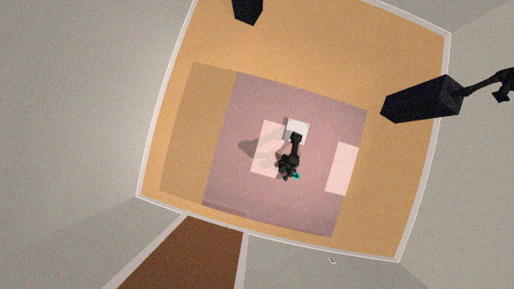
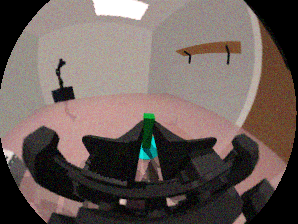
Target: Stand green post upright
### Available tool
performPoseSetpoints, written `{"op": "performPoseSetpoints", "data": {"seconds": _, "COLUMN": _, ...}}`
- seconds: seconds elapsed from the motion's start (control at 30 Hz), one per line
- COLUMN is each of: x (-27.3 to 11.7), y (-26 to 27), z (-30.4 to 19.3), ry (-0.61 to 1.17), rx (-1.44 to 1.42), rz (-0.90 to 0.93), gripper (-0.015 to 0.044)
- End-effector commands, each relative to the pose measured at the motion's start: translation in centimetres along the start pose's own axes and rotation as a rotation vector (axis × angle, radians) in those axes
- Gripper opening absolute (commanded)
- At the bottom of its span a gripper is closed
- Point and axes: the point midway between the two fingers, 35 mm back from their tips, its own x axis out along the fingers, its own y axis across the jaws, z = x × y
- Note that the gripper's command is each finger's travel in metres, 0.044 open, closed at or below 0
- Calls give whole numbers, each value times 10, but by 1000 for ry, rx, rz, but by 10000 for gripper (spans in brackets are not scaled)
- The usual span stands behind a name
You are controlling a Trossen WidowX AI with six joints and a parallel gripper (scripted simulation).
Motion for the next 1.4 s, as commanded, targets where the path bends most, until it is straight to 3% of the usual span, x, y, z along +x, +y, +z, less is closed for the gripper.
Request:
{"op": "performPoseSetpoints", "data": {"seconds": 0.0, "x": 0, "y": 0, "z": 0, "ry": 0, "rx": 1, "rz": -2, "gripper": 23}}
{"op": "performPoseSetpoints", "data": {"seconds": 0.03, "x": 0, "y": 0, "z": 0, "ry": 0, "rx": 1, "rz": -2, "gripper": 23}}
{"op": "performPoseSetpoints", "data": {"seconds": 0.53, "x": 0, "y": 0, "z": 0, "ry": 0, "rx": 1, "rz": -2, "gripper": 400}}
{"op": "performPoseSetpoints", "data": {"seconds": 1.37, "x": -8, "y": -3, "z": 90, "ry": 2, "rx": 1, "rz": -3, "gripper": 400}}
